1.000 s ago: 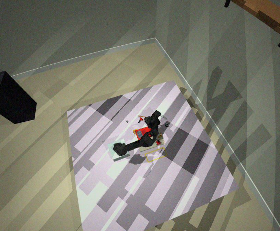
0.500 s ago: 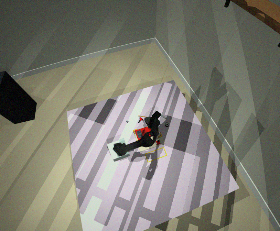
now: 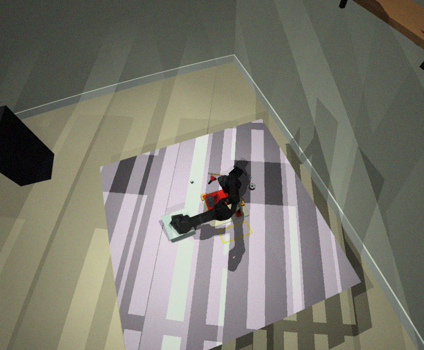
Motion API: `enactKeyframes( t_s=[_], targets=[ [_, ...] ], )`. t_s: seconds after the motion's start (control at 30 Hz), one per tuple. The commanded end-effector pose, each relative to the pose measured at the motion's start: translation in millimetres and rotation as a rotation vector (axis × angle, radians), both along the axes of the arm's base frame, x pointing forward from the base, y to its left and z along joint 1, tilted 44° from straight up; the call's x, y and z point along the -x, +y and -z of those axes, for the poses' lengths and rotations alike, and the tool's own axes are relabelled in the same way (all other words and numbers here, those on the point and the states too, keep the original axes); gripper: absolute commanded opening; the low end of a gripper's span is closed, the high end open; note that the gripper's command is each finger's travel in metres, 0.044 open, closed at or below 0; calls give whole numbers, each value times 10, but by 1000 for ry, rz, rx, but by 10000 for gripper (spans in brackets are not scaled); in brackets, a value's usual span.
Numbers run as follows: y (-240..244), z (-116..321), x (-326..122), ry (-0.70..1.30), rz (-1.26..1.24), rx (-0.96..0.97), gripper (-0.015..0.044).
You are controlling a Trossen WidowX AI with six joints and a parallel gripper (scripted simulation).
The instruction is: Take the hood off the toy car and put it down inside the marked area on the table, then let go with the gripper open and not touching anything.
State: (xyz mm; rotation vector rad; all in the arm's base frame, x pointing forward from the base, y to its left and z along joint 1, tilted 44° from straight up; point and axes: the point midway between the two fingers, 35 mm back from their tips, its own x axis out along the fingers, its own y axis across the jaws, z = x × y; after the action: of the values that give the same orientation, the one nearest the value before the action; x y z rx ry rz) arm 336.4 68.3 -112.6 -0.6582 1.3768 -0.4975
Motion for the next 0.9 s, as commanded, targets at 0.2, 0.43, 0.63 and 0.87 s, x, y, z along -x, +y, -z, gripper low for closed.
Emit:
enactKeyframes(
  t_s=[0.2, 0.43, 0.63, 0.87],
  targets=[
    [3, -2, 0, 0, 0, 0, 308],
    [5, -5, 0, 0, 0, 0, 222],
    [28, -27, 4, 0, 0, 0, 65],
    [60, -58, 9, 0, -1, -1, 0]
  ],
)
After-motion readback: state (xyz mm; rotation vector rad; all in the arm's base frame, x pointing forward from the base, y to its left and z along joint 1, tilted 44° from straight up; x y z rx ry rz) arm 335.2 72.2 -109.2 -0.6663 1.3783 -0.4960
